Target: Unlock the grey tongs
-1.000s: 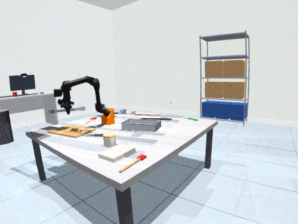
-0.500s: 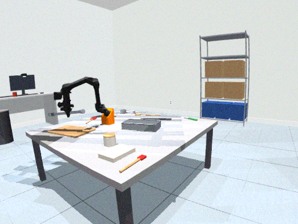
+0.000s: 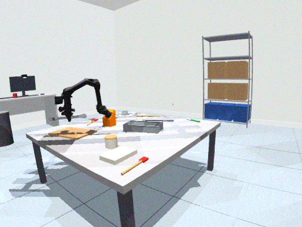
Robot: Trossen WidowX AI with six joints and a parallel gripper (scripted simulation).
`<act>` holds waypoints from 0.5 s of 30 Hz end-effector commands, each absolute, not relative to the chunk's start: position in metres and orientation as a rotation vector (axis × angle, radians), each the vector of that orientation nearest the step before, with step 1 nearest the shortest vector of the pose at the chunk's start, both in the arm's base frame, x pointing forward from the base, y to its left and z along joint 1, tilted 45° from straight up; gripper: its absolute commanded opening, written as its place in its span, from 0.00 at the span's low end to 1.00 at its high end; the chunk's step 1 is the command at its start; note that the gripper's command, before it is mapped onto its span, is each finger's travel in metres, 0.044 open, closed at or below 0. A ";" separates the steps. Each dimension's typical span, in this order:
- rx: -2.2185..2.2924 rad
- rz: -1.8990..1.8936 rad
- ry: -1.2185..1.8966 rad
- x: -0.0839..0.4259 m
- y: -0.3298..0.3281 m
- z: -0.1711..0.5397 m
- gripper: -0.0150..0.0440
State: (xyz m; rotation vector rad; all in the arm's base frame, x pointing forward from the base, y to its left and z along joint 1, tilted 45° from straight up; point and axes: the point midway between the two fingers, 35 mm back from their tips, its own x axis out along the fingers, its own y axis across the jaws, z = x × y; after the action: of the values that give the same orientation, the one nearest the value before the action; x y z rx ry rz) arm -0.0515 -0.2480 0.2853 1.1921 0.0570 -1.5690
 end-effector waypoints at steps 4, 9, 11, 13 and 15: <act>1.199 -1.573 0.055 -0.050 -0.255 0.276 0.00; 1.198 -1.572 0.053 -0.049 -0.261 0.271 0.00; 1.198 -1.572 0.052 -0.048 -0.263 0.268 0.00; 1.198 -1.572 0.051 -0.047 -0.265 0.266 0.00; 1.198 -1.572 0.050 -0.046 -0.267 0.264 0.00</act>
State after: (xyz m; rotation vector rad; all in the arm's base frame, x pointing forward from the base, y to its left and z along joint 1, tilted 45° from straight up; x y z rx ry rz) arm -0.0470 -0.2651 0.2682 1.1917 0.0519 -1.5683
